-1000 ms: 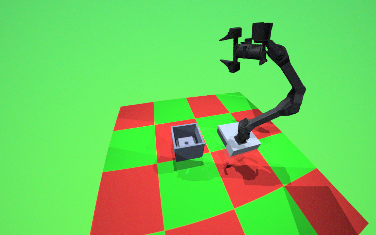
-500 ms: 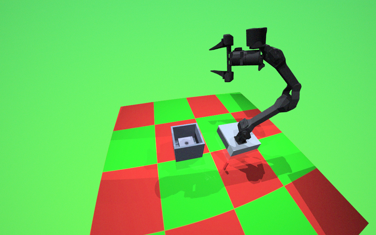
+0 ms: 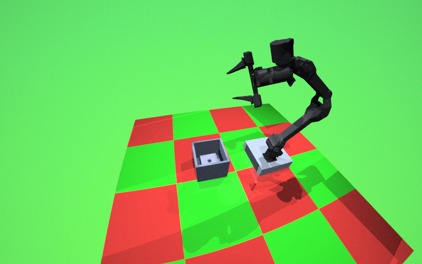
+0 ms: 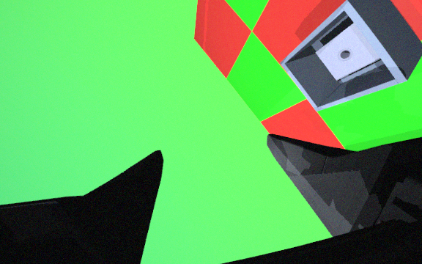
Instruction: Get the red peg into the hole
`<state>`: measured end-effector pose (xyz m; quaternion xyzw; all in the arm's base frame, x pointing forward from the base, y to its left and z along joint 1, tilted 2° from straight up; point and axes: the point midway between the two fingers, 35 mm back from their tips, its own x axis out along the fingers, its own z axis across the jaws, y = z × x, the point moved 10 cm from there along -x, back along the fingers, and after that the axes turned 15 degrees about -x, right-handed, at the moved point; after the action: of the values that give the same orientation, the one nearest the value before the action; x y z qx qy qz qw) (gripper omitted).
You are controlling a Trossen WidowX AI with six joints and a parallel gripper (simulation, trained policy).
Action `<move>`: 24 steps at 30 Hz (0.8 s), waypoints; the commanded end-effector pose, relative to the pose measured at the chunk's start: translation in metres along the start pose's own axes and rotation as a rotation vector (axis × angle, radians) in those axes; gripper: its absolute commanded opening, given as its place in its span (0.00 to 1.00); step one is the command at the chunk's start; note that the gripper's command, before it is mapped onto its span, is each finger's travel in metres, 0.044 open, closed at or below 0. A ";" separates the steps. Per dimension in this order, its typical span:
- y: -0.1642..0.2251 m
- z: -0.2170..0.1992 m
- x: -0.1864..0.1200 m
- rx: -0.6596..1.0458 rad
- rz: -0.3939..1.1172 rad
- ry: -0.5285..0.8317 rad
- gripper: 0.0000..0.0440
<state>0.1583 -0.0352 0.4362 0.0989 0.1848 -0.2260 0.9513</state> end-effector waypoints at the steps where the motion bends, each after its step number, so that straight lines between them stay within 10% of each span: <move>1: 0.010 -0.010 0.008 0.016 0.055 0.060 0.99; 24: 0.080 -0.083 0.024 -0.046 0.380 0.485 0.98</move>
<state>0.1868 0.0401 0.3705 0.1651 0.3610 -0.0231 0.9175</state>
